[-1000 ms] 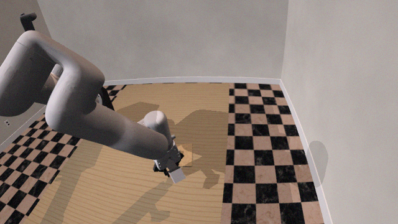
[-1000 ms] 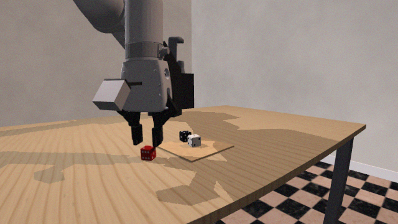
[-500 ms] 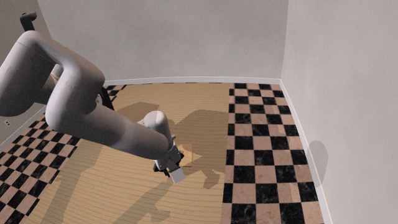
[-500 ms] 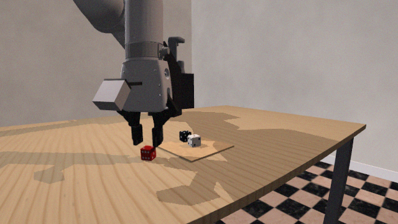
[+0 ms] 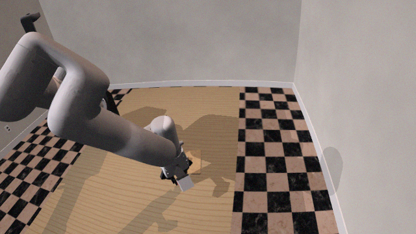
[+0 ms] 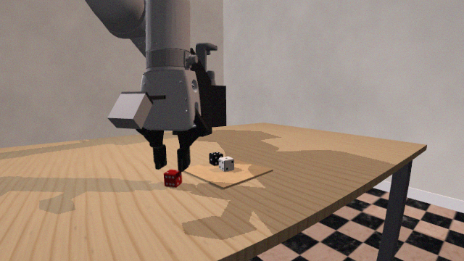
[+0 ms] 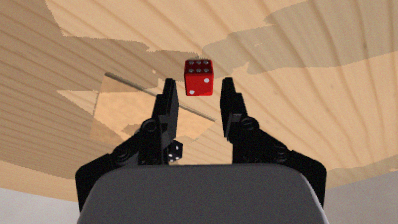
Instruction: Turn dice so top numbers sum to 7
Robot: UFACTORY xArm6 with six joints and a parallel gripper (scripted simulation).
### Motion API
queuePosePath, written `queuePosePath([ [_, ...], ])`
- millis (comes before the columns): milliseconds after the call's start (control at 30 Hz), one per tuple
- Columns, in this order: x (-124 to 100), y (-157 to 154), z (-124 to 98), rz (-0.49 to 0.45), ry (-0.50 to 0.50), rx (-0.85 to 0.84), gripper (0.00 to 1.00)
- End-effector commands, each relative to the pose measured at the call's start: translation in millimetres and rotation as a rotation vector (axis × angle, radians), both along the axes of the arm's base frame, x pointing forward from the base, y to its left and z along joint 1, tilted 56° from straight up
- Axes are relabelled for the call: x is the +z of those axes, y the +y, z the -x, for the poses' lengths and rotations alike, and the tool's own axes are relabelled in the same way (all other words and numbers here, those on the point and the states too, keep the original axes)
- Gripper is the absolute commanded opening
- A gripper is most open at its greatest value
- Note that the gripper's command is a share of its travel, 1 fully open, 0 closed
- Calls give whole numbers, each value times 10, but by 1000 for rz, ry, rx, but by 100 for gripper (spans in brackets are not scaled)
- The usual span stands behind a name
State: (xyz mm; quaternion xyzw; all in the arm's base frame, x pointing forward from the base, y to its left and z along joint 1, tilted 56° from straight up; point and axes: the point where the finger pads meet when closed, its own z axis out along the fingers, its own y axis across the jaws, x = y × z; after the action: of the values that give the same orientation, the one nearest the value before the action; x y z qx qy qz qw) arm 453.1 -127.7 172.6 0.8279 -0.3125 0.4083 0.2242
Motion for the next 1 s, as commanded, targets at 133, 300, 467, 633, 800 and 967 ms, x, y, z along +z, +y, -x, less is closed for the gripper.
queuePosePath([
  [133, 7, 5, -4, 0, -2, 1, 42],
  [300, 7, 5, -4, 0, -2, 1, 42],
  [467, 7, 5, -4, 0, -2, 1, 42],
  [633, -2, -6, -13, 0, -2, 1, 42],
  [800, -36, -42, -45, 0, -2, 1, 42],
  [967, -85, -97, -92, 0, -2, 1, 42],
])
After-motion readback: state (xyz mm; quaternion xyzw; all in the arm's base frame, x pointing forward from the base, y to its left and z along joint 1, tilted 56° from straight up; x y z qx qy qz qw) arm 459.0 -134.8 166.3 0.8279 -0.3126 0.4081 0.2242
